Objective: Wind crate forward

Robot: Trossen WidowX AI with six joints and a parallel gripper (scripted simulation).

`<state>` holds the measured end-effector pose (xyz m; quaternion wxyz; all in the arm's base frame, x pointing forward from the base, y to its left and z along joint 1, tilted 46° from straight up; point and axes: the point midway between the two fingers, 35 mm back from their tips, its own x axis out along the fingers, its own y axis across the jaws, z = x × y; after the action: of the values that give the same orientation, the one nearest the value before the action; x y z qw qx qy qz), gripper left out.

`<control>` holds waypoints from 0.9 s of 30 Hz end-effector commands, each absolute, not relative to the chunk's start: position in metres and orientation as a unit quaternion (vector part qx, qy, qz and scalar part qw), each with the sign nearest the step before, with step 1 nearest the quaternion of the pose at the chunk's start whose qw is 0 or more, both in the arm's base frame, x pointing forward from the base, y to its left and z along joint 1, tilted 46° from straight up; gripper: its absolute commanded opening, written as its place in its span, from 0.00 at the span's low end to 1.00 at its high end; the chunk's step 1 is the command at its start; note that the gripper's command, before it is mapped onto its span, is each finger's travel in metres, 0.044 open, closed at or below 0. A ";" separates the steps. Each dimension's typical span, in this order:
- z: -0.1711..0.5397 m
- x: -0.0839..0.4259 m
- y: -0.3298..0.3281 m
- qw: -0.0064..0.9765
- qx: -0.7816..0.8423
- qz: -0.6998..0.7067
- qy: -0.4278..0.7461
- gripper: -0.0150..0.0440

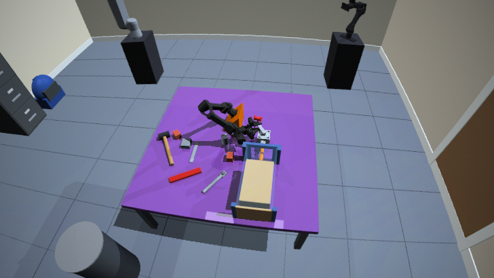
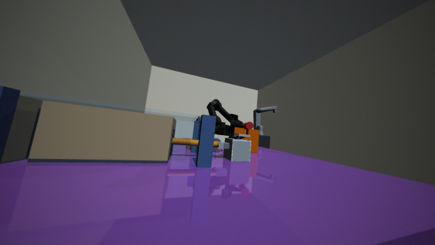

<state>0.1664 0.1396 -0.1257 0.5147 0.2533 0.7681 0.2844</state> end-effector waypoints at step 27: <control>-0.132 0.169 0.135 0.515 0.253 0.284 0.768 0.66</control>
<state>0.1666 0.1388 -0.1256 0.5089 0.2616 0.7675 0.2890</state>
